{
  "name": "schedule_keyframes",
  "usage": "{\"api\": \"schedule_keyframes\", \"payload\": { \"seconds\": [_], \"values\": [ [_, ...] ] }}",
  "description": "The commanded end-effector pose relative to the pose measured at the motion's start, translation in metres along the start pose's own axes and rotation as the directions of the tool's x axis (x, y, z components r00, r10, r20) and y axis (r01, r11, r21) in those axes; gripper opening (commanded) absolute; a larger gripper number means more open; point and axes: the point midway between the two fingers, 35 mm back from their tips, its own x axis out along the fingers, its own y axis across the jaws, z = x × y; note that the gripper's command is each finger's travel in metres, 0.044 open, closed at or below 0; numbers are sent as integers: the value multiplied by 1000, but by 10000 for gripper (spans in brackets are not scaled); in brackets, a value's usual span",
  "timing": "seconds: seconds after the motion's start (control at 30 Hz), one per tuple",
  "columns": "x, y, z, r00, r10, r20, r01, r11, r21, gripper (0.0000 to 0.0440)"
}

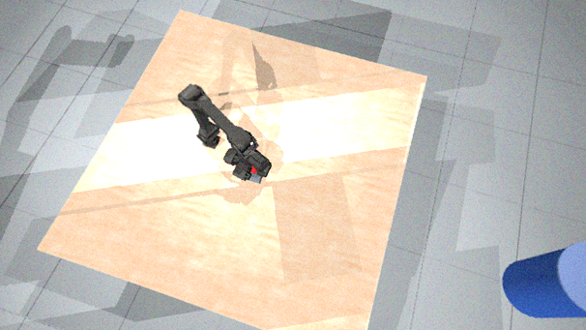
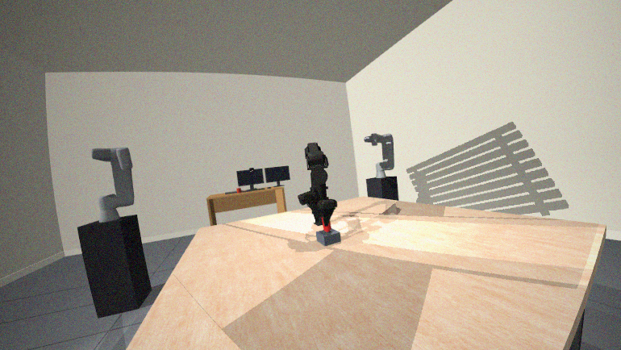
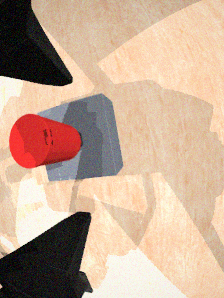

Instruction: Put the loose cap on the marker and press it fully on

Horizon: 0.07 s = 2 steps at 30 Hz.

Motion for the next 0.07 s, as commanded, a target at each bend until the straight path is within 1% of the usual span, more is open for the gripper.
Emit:
{"api": "schedule_keyframes", "payload": {
  "seconds": [0.0,0.03],
  "values": [
    [-14,1,2,1000,23,15,-23,1000,6,440],
    [-17,0,2,1000,26,16,-26,1000,6,440]
  ]
}}
